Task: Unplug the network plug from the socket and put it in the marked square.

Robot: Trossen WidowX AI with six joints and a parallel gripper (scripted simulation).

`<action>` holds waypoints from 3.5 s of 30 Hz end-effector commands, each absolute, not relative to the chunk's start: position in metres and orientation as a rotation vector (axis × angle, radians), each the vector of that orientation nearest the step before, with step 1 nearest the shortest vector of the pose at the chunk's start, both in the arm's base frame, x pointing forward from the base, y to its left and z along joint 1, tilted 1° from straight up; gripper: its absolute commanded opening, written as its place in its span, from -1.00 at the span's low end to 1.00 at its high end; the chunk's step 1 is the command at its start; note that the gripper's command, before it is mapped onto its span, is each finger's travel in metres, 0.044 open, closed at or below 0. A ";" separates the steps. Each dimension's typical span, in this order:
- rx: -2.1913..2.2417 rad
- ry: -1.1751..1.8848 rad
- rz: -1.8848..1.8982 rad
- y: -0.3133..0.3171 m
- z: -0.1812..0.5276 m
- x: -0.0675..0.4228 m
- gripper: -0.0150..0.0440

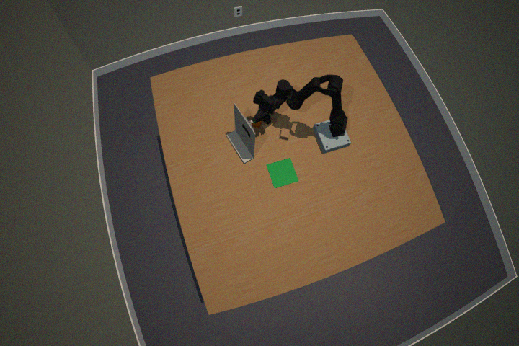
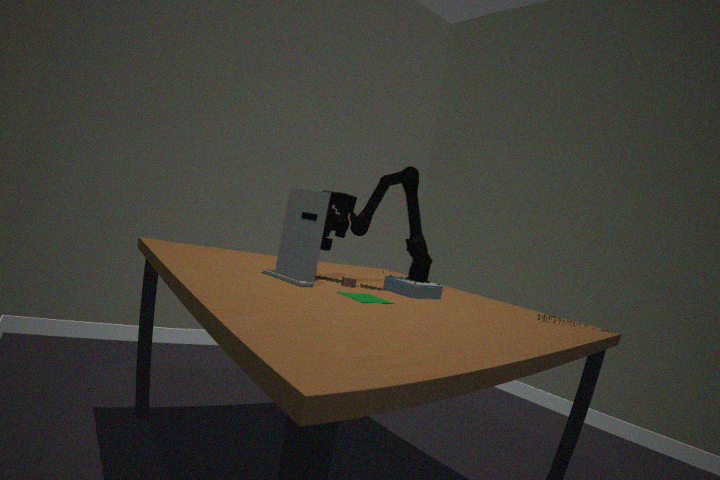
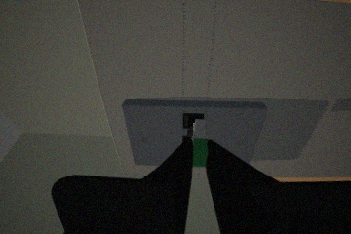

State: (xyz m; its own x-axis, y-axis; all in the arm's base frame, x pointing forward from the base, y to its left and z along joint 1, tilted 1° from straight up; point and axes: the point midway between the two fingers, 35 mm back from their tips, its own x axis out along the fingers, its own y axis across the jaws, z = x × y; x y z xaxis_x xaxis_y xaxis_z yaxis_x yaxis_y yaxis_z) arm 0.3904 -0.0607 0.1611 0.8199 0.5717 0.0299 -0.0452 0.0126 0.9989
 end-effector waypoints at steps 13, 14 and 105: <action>1.493 0.451 0.506 -0.067 0.159 0.377 -0.49; 1.493 0.451 0.506 -0.068 0.159 0.377 -0.49; 1.658 0.567 0.342 -0.020 0.192 0.370 -0.49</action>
